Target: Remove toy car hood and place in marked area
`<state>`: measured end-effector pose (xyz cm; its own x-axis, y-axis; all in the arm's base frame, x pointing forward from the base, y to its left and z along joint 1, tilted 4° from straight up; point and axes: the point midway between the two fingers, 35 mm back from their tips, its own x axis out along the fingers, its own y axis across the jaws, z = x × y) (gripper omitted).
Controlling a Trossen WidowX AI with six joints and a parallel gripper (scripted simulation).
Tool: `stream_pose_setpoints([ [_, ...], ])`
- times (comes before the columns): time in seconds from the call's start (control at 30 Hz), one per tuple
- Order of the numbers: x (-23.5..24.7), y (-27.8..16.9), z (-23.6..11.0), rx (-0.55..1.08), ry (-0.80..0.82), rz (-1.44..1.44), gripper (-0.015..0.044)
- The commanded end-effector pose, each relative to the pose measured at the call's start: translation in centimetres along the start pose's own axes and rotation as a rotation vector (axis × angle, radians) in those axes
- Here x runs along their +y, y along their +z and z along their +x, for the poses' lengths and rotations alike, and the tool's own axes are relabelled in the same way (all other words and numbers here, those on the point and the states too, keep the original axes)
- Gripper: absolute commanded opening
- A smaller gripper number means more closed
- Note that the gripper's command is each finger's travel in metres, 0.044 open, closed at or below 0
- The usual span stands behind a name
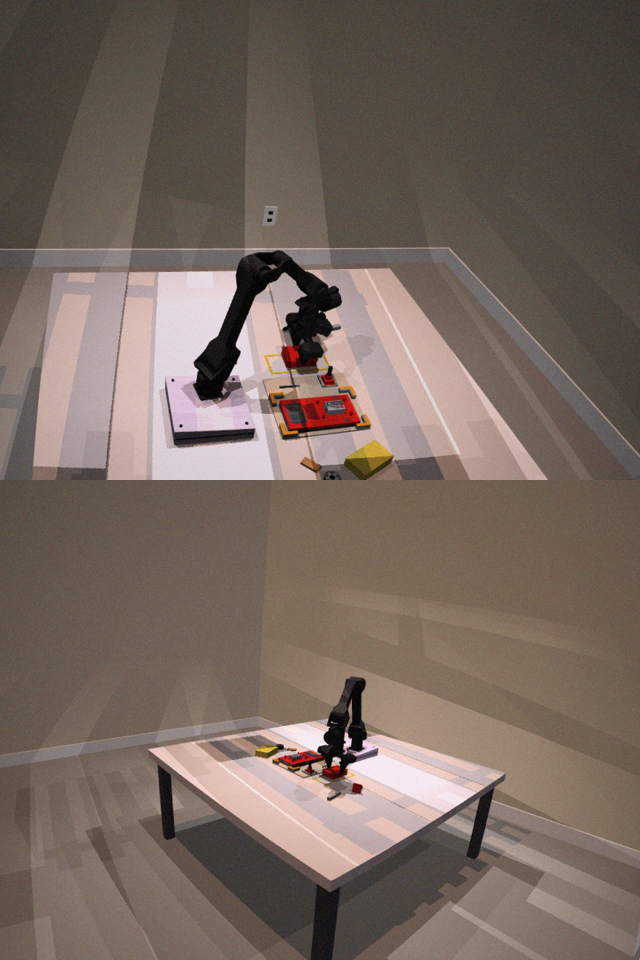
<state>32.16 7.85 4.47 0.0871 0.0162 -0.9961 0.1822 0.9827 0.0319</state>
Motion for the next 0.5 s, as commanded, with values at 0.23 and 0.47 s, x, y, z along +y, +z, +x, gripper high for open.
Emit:
stream_pose_setpoints([
  [0.23, -0.11, -0.03, 0.59, 0.0, -0.006, 0.004, 0.0],
  [0.47, -0.12, -0.04, 0.94, 0.0, -0.006, 0.004, 0.0],
])
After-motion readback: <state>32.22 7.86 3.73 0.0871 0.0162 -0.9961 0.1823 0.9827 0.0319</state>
